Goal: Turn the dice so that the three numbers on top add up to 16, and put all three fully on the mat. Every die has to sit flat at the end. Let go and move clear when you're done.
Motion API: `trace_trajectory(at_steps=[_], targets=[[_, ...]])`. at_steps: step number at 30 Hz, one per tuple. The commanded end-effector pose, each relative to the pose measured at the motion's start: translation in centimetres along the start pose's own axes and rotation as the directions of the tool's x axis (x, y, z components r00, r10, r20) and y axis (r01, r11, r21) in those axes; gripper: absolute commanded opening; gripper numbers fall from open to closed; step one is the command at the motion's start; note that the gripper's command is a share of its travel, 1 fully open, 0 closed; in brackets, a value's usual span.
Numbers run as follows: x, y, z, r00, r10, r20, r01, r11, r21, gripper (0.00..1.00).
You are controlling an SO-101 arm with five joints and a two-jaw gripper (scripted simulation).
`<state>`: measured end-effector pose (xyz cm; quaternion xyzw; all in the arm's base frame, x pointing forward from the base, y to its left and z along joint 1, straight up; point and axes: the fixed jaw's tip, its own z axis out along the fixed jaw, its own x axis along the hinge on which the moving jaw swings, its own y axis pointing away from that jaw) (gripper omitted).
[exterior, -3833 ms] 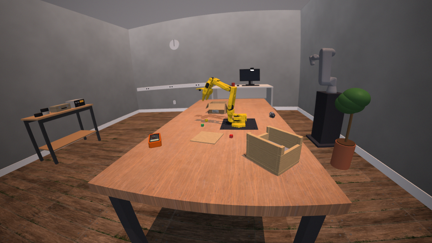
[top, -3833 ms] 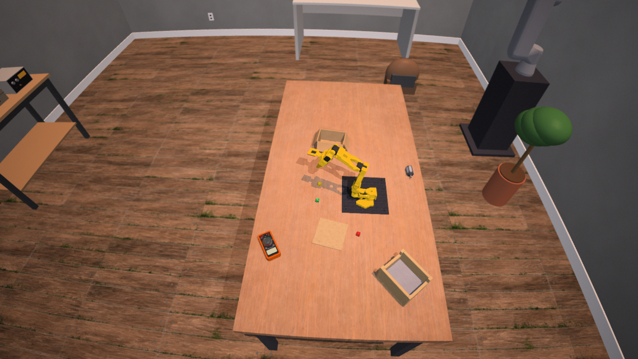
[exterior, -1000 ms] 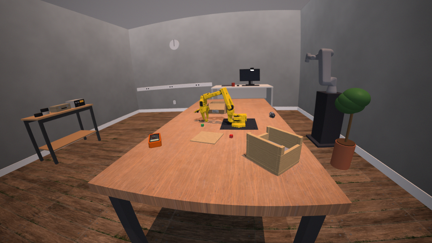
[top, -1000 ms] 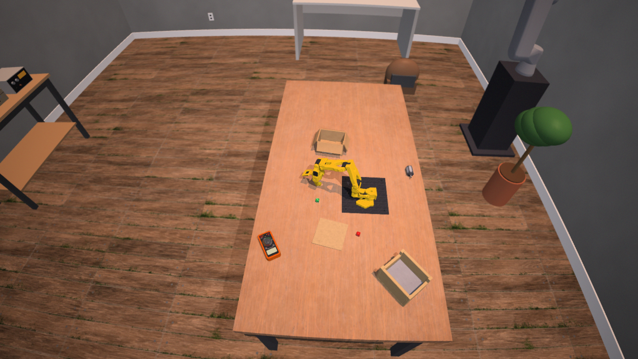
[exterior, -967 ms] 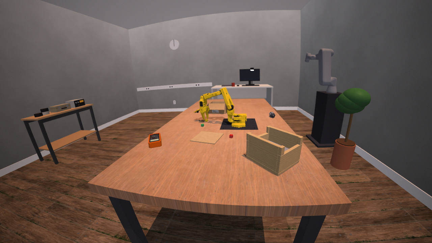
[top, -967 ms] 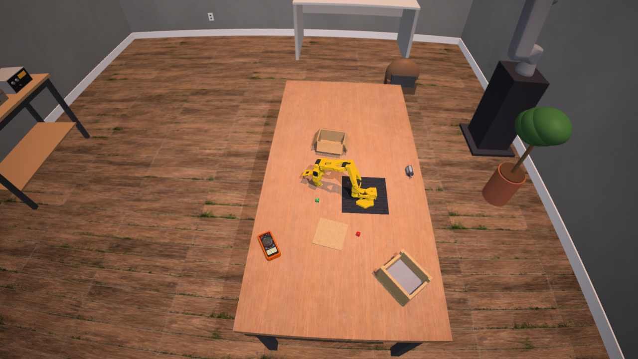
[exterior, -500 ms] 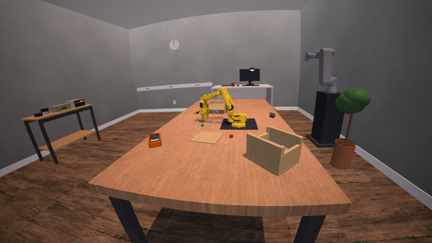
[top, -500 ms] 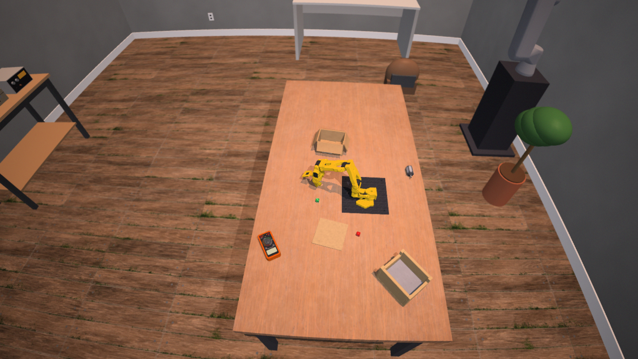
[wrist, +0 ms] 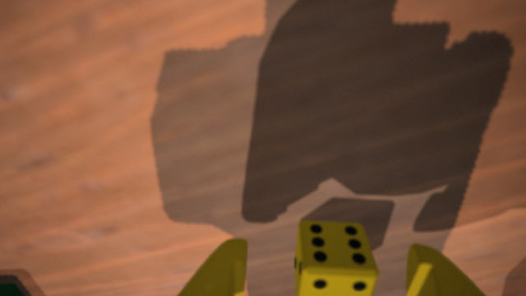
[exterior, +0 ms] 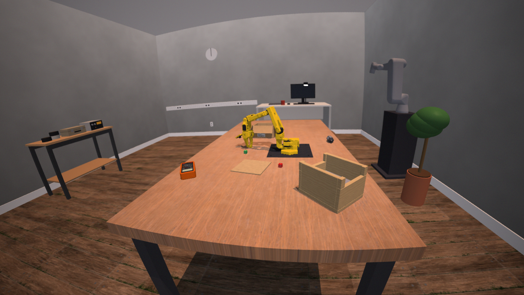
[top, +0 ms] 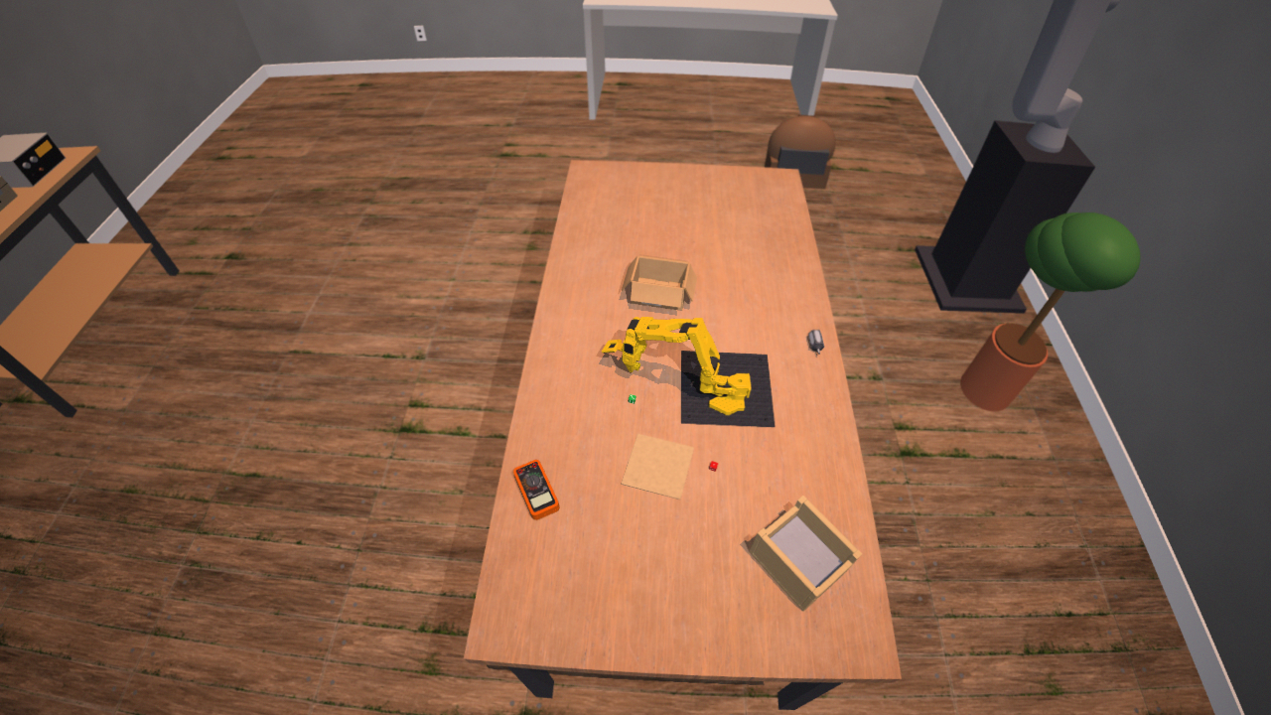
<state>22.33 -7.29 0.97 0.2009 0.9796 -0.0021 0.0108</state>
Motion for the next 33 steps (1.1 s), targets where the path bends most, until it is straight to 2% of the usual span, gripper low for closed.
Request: trace_trajectory(at_steps=[1, 18, 33], targets=[[0.5, -0.09, 0.67, 1.0, 0.0, -0.031, 0.0, 1.0, 0.001, 0.21], [0.49, -0.73, 0.66, 1.0, 0.0, -0.03, 0.0, 1.0, 0.0, 0.1], [0.5, -0.96, 0.66, 1.0, 0.0, -0.03, 0.0, 1.0, 0.0, 0.07]])
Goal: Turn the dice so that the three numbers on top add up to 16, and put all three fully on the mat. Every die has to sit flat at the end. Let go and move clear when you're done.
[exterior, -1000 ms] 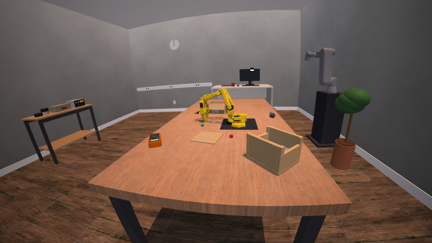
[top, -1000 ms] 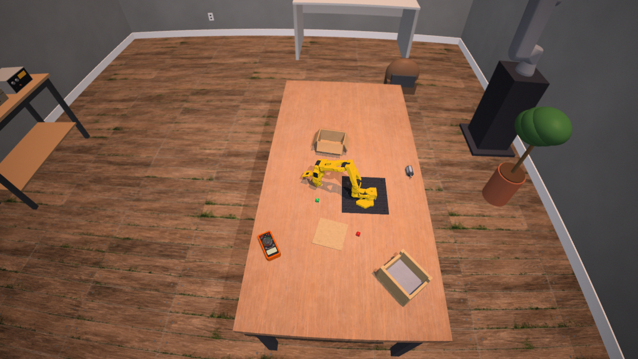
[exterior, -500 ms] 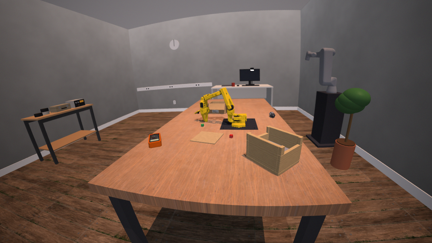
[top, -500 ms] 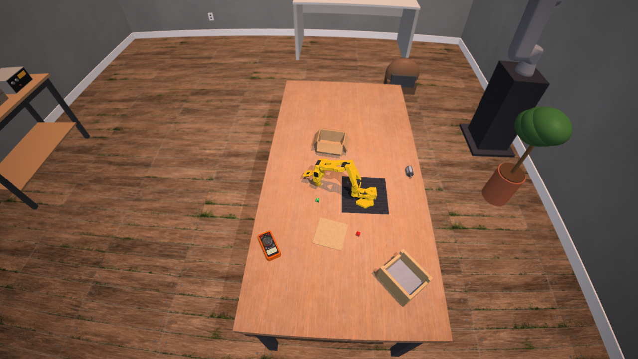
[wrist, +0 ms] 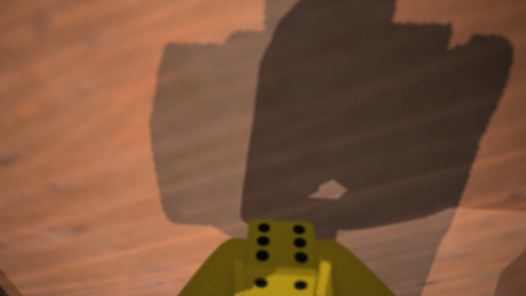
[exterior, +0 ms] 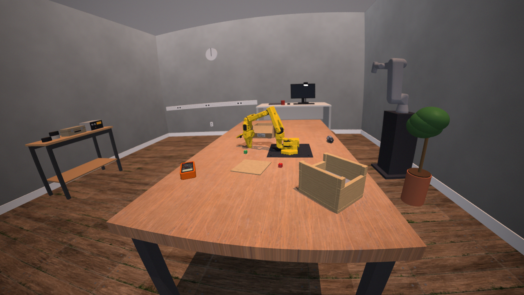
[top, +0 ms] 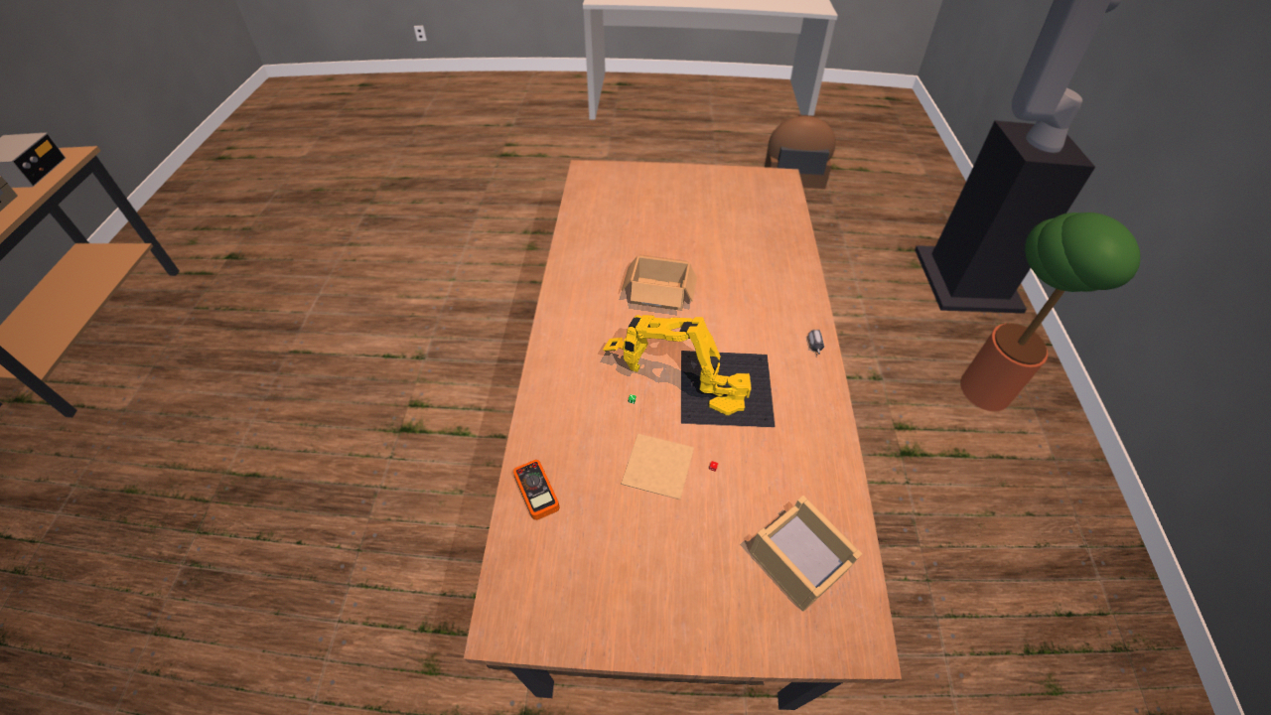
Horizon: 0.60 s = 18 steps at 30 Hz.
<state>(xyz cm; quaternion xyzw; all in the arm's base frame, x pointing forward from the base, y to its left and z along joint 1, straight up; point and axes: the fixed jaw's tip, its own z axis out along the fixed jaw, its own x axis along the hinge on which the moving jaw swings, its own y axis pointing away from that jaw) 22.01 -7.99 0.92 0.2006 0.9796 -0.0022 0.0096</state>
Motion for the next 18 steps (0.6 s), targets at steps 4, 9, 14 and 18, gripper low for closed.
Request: trace_trajectory(at_steps=[4, 9, 14, 18], targets=[[0.47, -0.19, 0.61, 1.0, 0.0, -0.028, 0.0, 1.0, 0.0, 0.07], [0.47, -0.19, 0.61, 1.0, 0.0, -0.028, -0.001, 1.0, 0.0, 0.05], [0.47, -0.19, 0.61, 1.0, 0.0, -0.028, -0.001, 1.0, 0.0, 0.01], [0.47, -0.19, 0.61, 1.0, 0.0, -0.028, -0.001, 1.0, 0.0, 0.0]])
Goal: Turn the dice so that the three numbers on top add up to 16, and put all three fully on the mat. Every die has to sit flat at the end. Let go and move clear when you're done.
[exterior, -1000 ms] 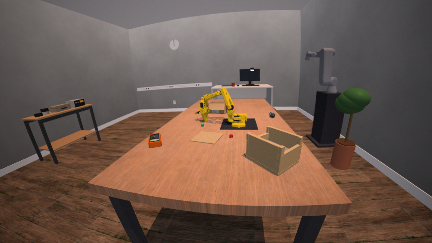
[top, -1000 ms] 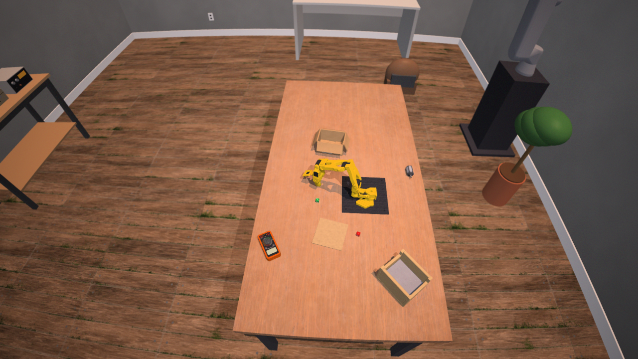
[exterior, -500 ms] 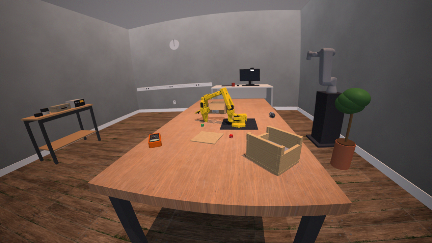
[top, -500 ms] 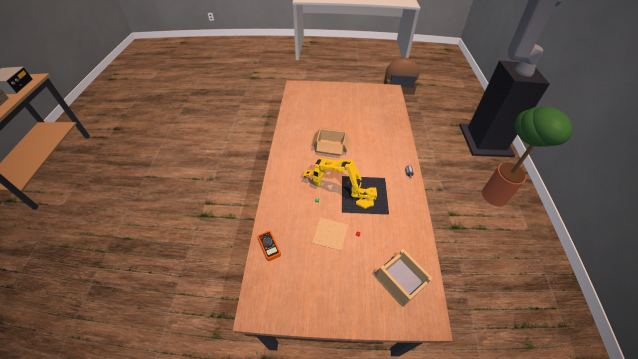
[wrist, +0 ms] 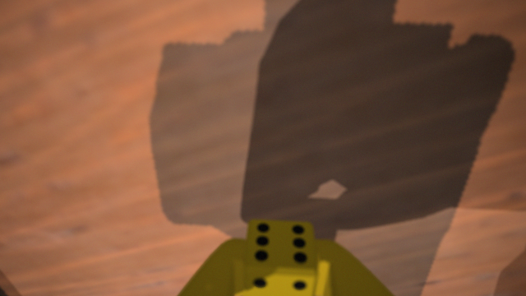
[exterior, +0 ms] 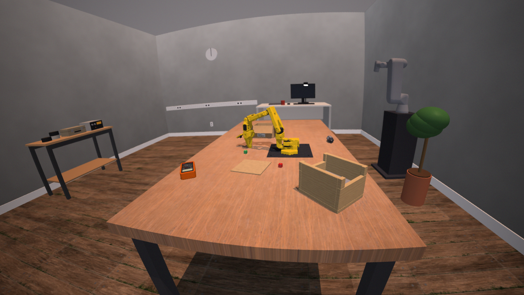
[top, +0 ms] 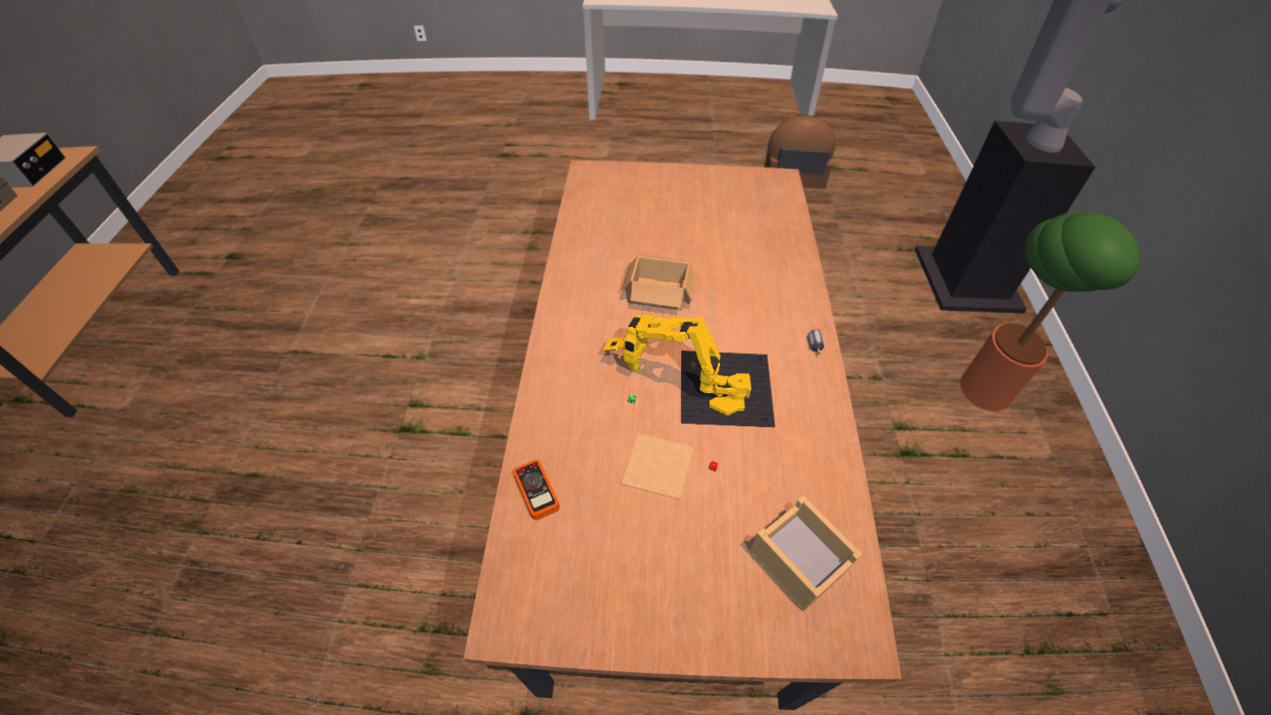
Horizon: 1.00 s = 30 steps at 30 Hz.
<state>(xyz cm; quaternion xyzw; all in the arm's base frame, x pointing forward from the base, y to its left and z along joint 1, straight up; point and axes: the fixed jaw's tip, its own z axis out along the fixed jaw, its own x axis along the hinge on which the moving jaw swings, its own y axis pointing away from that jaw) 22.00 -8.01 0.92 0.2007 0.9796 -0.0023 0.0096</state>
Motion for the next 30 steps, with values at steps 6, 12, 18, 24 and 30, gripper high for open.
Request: trace_trajectory(at_steps=[6, 12, 18, 24, 30], targets=[[0.5, -0.2, 0.6, 1.0, 0.0, -0.028, 0.0, 1.0, -0.001, 0.0], [0.3, -0.1, -0.2, 1.0, 0.0, -0.028, 0.0, 1.0, 0.0, 0.0], [0.2, 0.0, -1.8, 1.0, 0.0, -0.028, 0.0, 1.0, 0.0, 0.0], [0.2, 0.1, -3.0, 1.0, 0.0, -0.028, 0.0, 1.0, 0.0, 0.0], [0.3, 0.2, -4.1, 1.0, 0.0, -0.028, 0.0, 1.0, 0.0, 0.0]])
